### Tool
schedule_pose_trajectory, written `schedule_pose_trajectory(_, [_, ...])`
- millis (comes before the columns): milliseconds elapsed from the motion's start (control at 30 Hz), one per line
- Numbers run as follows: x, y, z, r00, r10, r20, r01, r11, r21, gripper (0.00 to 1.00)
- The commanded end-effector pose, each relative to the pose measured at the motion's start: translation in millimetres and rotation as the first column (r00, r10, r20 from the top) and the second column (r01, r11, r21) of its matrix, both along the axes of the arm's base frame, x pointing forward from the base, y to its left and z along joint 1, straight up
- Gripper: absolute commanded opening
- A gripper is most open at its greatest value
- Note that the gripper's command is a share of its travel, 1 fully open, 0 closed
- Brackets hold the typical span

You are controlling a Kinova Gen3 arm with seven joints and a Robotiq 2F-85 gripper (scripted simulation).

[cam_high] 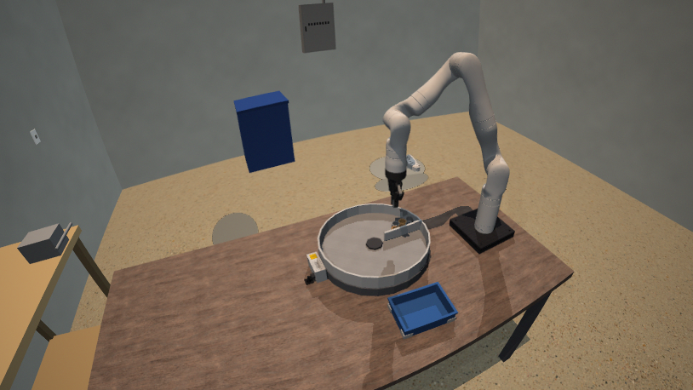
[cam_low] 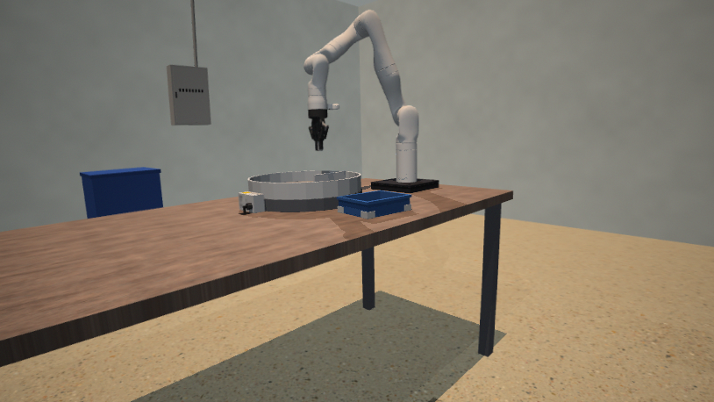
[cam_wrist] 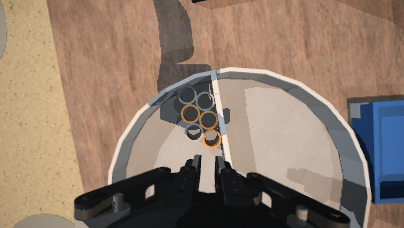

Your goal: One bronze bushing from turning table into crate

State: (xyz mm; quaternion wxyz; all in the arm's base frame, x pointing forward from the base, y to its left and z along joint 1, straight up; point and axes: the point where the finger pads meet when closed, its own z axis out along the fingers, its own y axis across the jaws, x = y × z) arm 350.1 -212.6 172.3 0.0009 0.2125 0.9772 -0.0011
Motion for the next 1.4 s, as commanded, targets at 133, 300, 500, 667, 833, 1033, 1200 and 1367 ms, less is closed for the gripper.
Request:
schedule_pose_trajectory(133, [1.0, 1, 0.8, 1.000, 0.003, 0.002, -0.003, 1.000, -0.001, 0.15])
schedule_pose_trajectory(300, [-2.1, 0, -2.4, 0.990, -0.141, 0.002, 0.141, 0.990, -0.001, 0.15])
schedule_pose_trajectory(500, [-4.1, -1, -4.4, 0.972, -0.236, 0.002, 0.236, 0.972, 0.000, 0.15])
schedule_pose_trajectory(667, [-4.1, -1, -4.4, 0.972, -0.236, 0.002, 0.236, 0.972, 0.000, 0.15])
schedule_pose_trajectory(833, [-6.2, -2, -6.5, 0.944, -0.329, 0.003, 0.329, 0.944, 0.000, 0.15])
schedule_pose_trajectory(1033, [-9.2, -3, -9.6, 0.887, -0.462, 0.003, 0.462, 0.887, 0.001, 0.15])
schedule_pose_trajectory(1200, [-9.2, -3, -9.6, 0.887, -0.462, 0.003, 0.462, 0.887, 0.001, 0.15])
schedule_pose_trajectory(1367, [-10.3, -4, -10.7, 0.864, -0.504, 0.003, 0.504, 0.864, 0.001, 0.15])
